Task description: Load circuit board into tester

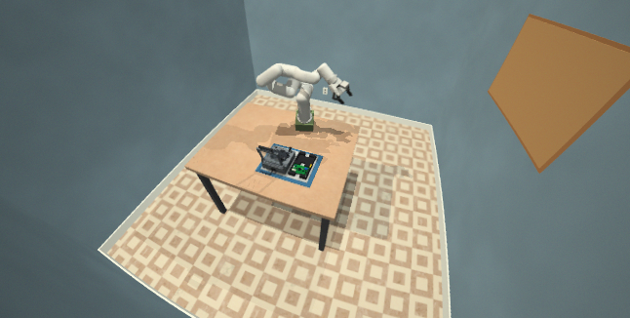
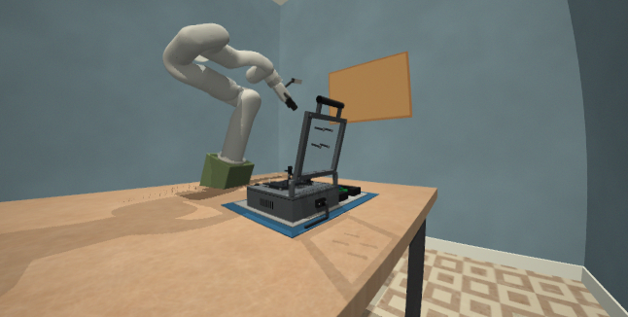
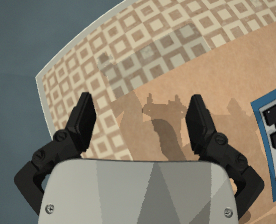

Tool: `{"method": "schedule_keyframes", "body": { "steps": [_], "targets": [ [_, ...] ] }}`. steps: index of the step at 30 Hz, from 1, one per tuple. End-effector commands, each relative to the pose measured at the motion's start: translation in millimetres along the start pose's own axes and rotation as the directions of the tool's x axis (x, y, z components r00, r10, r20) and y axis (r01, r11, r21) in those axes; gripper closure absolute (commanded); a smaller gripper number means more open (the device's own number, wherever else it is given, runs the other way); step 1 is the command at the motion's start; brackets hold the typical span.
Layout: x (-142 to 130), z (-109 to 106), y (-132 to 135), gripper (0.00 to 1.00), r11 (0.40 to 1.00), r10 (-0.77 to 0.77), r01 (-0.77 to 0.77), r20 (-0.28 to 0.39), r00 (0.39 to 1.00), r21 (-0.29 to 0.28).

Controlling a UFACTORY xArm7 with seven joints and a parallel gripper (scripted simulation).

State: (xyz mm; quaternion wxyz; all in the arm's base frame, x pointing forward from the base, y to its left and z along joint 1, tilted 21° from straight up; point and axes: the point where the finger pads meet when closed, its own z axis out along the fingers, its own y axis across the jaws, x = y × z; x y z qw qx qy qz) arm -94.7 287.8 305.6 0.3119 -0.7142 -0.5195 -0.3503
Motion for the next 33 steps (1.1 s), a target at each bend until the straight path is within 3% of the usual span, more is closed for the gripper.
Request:
{"method": "schedule_keyframes", "body": {
  "steps": [1,21,33],
  "targets": [
    [1.1,-1.0,-1.0,0.00,1.000,0.000,0.000,-0.002,1.000,0.002],
    [4.1,-2.6,0.3,0.00,1.000,-0.016,0.016,0.006,1.000,0.000],
    [58.7,-19.9,47.7,0.00,0.971,-0.232,0.238,0.126,0.964,-0.031]
  ]
}}
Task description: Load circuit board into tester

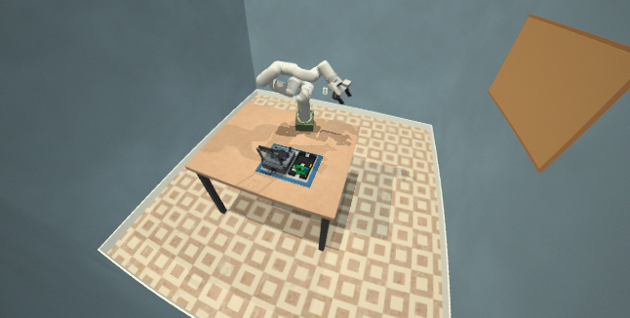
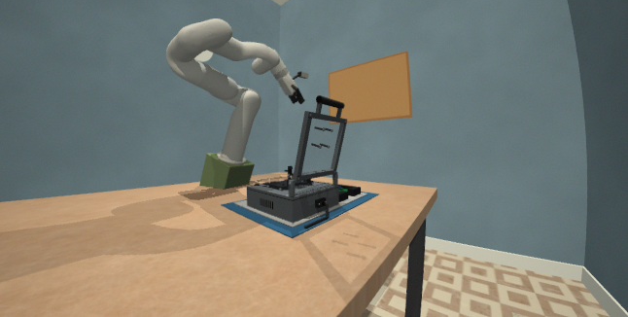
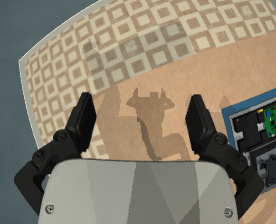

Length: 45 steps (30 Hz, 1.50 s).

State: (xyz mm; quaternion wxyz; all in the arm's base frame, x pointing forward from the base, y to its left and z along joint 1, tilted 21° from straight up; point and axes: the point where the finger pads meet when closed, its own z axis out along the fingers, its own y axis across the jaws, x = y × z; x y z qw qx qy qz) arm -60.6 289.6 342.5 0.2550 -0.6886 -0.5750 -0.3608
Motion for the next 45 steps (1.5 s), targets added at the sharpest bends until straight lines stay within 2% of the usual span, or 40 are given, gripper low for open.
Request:
{"method": "schedule_keyframes", "body": {
  "steps": [1,2,5,6,12,13,16,18,19,21,22,24,26,27,29,31,32,33,45],
  "targets": [
    [16.5,-7.0,21.5,0.00,0.996,-0.086,0.086,0.061,0.994,-0.004],
    [25.1,-8.6,39.2,0.00,0.992,-0.123,0.125,0.087,0.989,-0.013],
    [27.5,-9.0,44.9,0.00,0.991,-0.134,0.136,0.096,0.986,-0.015],
    [34.0,-9.7,62.7,0.00,0.986,-0.164,0.167,0.121,0.979,-0.022],
    [42.5,-10.1,94.2,0.00,0.976,-0.207,0.215,0.166,0.964,-0.031],
    [45.2,-10.0,108.7,0.00,0.972,-0.223,0.233,0.186,0.957,-0.035],
    [47.9,-9.7,129.4,0.00,0.965,-0.244,0.258,0.216,0.945,-0.038],
    [47.9,-9.7,129.4,0.00,0.965,-0.244,0.258,0.216,0.945,-0.038],
    [49.3,-9.3,151.1,0.00,0.959,-0.263,0.281,0.247,0.933,-0.041],
    [49.4,-9.3,154.6,0.00,0.958,-0.266,0.285,0.252,0.930,-0.041],
    [49.5,-9.0,169.6,0.00,0.953,-0.277,0.299,0.274,0.921,-0.042],
    [48.9,-8.8,183.4,0.00,0.949,-0.286,0.311,0.294,0.912,-0.042],
    [48.7,-8.8,187.2,0.00,0.948,-0.288,0.314,0.300,0.909,-0.042],
    [47.0,-8.6,205.4,0.00,0.943,-0.299,0.329,0.327,0.896,-0.040],
    [45.2,-8.6,218.6,0.00,0.940,-0.306,0.339,0.347,0.887,-0.039],
    [45.0,-8.6,220.2,0.00,0.939,-0.306,0.340,0.349,0.885,-0.039],
    [41.3,-8.8,240.2,0.00,0.935,-0.315,0.354,0.380,0.870,-0.035],
    [39.9,-8.9,246.4,0.00,0.933,-0.318,0.358,0.389,0.865,-0.034],
    [38.5,-9.1,252.5,0.00,0.932,-0.320,0.362,0.399,0.859,-0.032]
  ]
}}
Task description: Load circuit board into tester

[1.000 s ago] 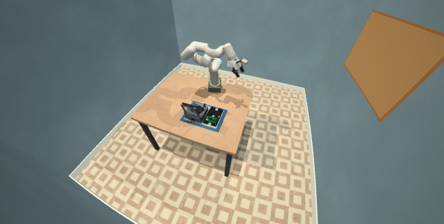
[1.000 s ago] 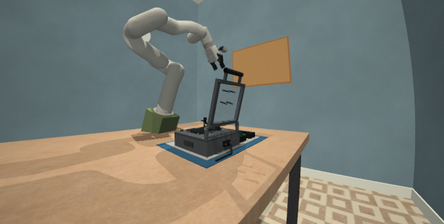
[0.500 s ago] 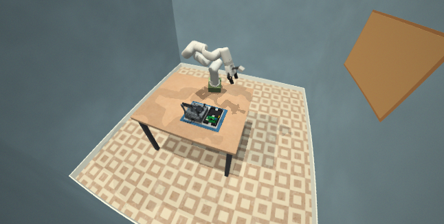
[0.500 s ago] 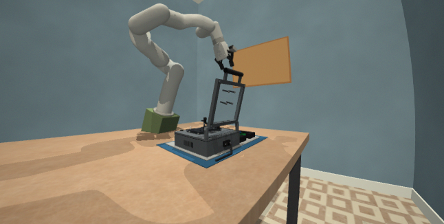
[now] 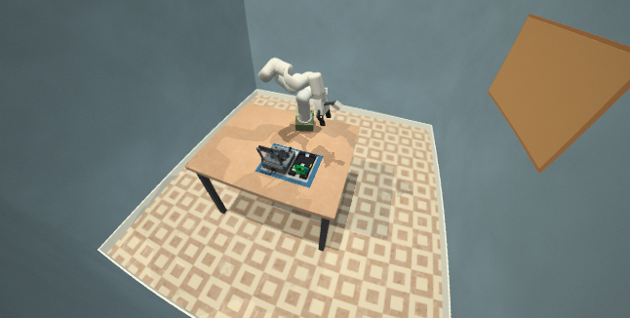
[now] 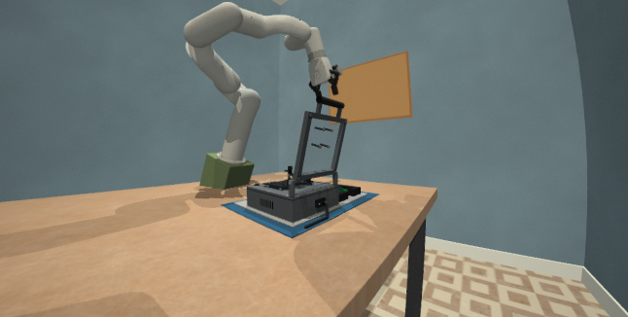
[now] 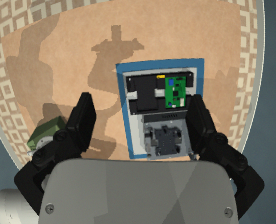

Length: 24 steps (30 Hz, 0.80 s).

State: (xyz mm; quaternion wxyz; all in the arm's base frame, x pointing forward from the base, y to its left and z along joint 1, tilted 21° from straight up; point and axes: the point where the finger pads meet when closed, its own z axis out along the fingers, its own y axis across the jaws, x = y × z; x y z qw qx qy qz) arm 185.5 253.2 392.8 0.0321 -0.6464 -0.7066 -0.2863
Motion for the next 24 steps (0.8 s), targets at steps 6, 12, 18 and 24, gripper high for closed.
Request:
{"method": "schedule_keyframes", "body": {
  "steps": [6,12,18,24],
  "targets": [
    [-17.3,6.4,27.5,0.00,1.000,-0.022,0.022,0.051,0.998,0.000],
    [-17.3,6.4,27.5,0.00,1.000,-0.022,0.022,0.051,0.998,0.000],
    [-36.0,13.2,50.2,0.00,0.999,-0.039,0.039,0.101,0.994,0.005],
    [-36.0,13.2,50.2,0.00,0.999,-0.039,0.039,0.101,0.994,0.005]
  ]
}}
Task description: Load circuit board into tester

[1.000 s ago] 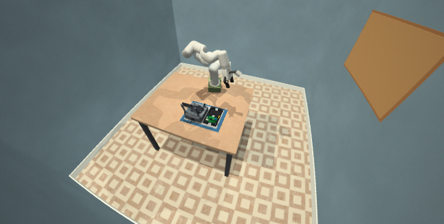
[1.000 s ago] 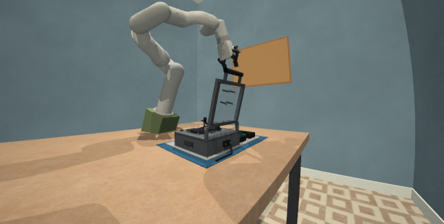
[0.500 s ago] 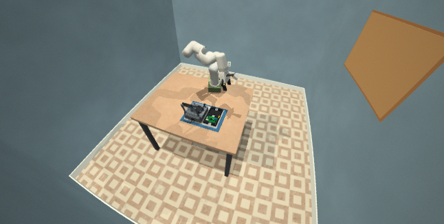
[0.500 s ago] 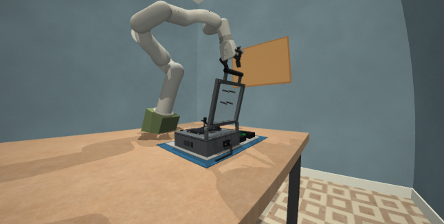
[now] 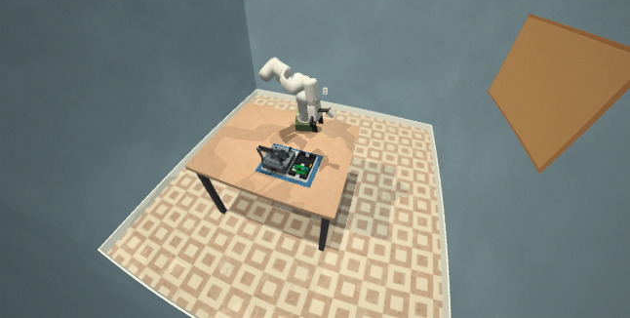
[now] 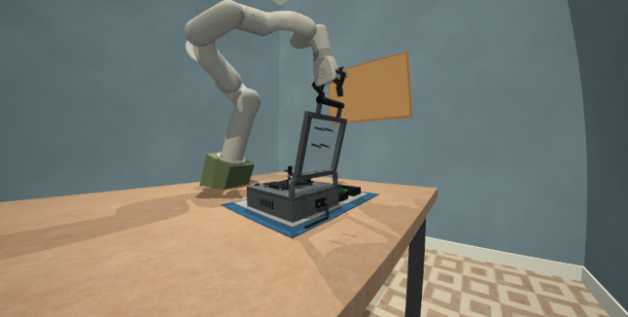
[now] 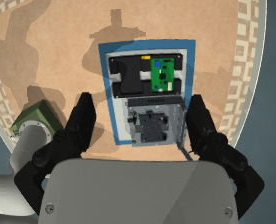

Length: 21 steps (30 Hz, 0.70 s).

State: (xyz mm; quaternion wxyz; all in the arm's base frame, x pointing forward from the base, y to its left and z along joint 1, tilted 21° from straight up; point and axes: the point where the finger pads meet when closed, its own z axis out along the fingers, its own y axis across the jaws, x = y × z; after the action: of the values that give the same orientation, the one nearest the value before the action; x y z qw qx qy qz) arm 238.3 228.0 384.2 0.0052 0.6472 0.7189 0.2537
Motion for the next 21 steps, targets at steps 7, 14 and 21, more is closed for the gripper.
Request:
{"method": "schedule_keyframes", "body": {
  "steps": [7,14,21],
  "targets": [
    [-20.2,7.9,23.0,0.00,1.000,-0.020,0.020,0.051,0.998,0.006],
    [-20.2,7.9,23.0,0.00,1.000,-0.020,0.020,0.051,0.998,0.006],
    [-38.1,14.5,38.8,0.00,0.999,-0.032,0.031,0.093,0.995,0.015]
  ]
}}
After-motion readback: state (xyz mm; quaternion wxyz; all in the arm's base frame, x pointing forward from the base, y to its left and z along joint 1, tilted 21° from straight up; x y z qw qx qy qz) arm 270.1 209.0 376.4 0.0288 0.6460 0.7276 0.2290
